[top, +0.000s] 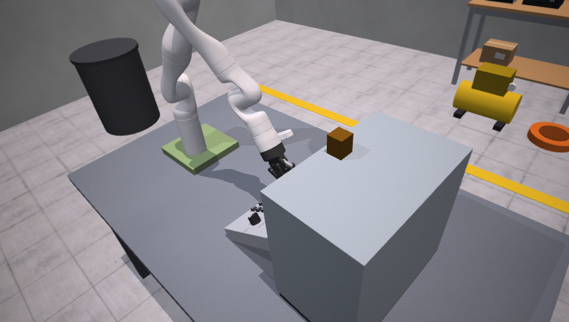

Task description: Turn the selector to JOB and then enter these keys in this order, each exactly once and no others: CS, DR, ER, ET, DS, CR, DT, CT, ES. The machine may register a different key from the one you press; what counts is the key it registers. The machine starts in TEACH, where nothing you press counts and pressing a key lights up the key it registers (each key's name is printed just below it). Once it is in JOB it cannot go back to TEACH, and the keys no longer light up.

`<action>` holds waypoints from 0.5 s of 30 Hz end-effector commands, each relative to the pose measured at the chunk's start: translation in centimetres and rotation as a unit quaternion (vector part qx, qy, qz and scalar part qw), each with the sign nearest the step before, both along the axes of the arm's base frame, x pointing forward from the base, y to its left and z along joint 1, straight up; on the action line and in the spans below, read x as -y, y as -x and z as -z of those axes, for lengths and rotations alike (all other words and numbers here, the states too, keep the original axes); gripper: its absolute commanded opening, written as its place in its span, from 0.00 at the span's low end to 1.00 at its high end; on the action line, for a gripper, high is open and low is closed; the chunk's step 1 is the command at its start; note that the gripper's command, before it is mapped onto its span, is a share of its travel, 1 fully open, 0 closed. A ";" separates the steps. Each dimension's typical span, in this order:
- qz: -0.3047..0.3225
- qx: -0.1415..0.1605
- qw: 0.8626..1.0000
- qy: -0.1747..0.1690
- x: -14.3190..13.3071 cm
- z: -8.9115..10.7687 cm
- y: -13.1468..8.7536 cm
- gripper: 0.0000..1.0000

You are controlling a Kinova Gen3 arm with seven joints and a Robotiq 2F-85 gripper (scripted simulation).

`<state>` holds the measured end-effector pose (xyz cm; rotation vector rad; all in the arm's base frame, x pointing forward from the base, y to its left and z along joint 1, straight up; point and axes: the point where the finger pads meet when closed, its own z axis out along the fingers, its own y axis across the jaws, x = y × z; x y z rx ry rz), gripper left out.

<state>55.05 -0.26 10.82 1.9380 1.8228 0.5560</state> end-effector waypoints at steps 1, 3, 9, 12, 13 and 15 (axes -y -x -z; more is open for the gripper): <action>0.000 0.001 1.000 0.000 0.0 -0.1 -0.1 0.10; 0.000 0.001 1.000 0.000 0.0 -0.1 0.0 0.10; 0.000 0.001 1.000 0.000 0.0 -0.6 0.3 0.10; 0.000 0.001 1.000 0.000 0.0 -0.9 0.5 0.10; 0.000 0.001 1.000 0.000 0.0 -0.9 0.5 0.10; 0.000 0.001 1.000 0.000 0.0 -1.1 0.6 0.10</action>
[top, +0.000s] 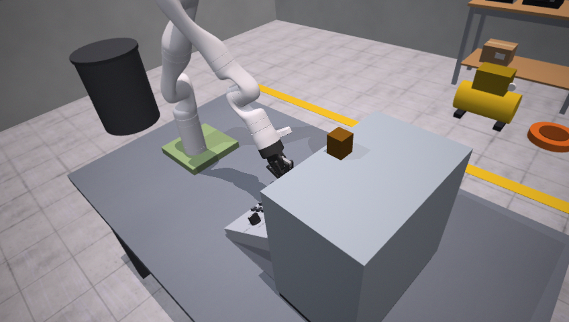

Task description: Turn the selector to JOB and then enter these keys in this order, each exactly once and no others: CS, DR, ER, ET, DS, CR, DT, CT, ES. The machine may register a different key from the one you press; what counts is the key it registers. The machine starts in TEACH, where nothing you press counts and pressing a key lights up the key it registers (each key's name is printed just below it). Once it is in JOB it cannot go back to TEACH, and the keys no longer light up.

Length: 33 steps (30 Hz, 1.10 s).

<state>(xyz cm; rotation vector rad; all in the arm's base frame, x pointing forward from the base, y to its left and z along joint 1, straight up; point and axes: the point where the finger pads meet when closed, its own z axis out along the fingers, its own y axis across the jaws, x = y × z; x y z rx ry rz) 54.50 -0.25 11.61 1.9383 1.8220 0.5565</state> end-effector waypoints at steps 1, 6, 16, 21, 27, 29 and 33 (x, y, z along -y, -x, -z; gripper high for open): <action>0.000 0.001 1.000 0.000 0.0 -0.4 0.2 0.10; 0.000 0.001 1.000 0.000 -0.1 -1.1 0.6 0.10; 0.000 0.001 1.000 0.000 -0.1 -1.9 1.1 0.10; 0.000 0.001 1.000 0.000 -0.1 -2.0 1.2 0.10; 0.000 0.001 1.000 0.000 -0.4 -2.2 0.9 0.10; 0.000 0.001 1.000 0.000 -1.0 -2.5 0.4 0.10; 0.000 0.001 1.000 0.000 -1.7 -3.0 -0.3 0.10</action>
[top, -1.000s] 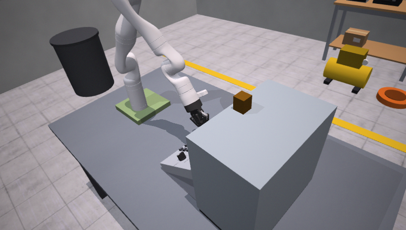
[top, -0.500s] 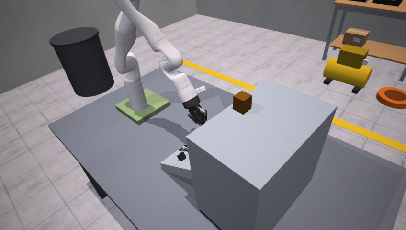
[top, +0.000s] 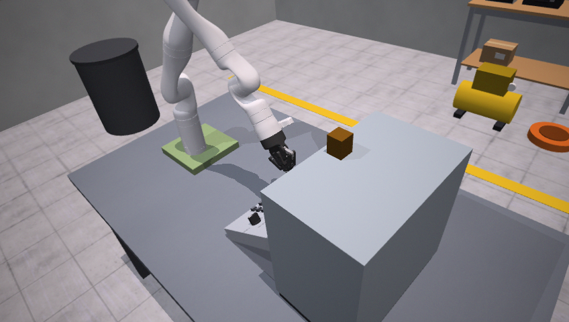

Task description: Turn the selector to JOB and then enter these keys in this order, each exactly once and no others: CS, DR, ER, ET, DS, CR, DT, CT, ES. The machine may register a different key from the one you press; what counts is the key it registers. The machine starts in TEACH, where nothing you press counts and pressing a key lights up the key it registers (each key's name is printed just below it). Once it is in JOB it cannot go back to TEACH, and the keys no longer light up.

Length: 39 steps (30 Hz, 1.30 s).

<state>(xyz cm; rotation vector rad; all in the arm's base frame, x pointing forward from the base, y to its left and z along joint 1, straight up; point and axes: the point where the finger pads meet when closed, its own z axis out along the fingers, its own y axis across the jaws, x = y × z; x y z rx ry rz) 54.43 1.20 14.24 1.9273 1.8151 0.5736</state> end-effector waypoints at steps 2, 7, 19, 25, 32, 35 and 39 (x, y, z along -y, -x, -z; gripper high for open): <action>0.001 -0.008 1.000 0.001 -1.1 -0.8 -1.1 0.10; 0.001 -0.008 1.000 0.001 -1.9 -1.3 -1.9 0.10; 0.001 -0.008 1.000 0.001 -1.8 -0.6 -2.3 0.10; 0.001 -0.008 1.000 0.001 -1.8 0.2 -2.8 0.10; 0.001 -0.008 1.000 0.001 -1.8 0.6 -3.1 0.10; 0.001 -0.008 1.000 0.001 -1.8 0.6 -3.1 0.10; 0.001 -0.008 1.000 0.001 -1.8 0.6 -3.1 0.10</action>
